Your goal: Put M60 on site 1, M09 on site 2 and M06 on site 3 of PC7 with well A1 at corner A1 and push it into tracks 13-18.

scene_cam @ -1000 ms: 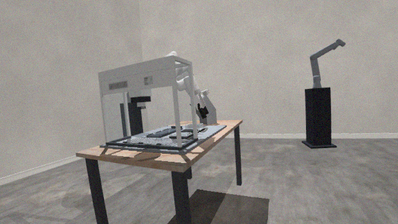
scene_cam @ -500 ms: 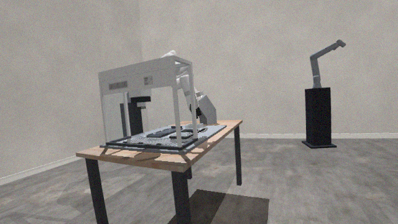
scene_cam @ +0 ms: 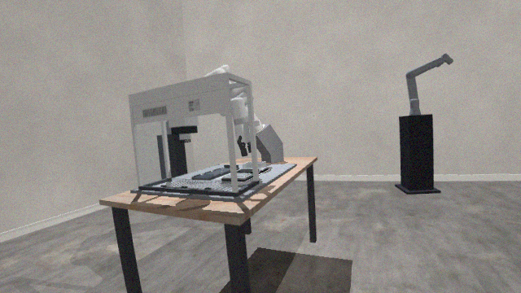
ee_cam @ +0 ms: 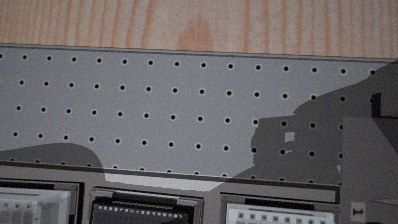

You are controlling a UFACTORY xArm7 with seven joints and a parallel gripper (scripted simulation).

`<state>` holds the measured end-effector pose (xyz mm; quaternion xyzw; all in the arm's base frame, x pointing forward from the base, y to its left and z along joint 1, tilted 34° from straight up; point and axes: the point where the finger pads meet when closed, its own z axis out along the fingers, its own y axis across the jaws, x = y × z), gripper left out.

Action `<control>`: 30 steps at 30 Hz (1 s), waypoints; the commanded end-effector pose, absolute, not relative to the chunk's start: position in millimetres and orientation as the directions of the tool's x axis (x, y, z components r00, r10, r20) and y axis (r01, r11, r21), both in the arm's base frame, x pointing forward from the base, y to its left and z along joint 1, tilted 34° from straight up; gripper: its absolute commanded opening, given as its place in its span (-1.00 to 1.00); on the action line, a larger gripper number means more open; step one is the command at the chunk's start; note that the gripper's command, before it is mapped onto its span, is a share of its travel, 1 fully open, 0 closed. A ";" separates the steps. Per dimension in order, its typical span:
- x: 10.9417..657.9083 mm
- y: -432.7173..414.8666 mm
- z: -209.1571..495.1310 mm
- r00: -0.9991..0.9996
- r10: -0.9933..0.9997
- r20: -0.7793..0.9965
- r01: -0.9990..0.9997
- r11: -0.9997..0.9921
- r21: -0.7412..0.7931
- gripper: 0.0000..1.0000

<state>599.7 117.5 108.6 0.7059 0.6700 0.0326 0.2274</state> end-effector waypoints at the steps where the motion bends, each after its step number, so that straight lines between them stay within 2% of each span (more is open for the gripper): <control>1: 602.8 101.5 120.6 0.154 0.944 -0.293 0.908 -0.019 0.418 1.00; 13: 607.3 61.7 144.0 0.208 0.924 -0.322 0.884 -0.037 0.465 1.00; 30: 607.4 60.7 144.6 0.208 0.924 -0.322 0.884 -0.037 0.465 1.00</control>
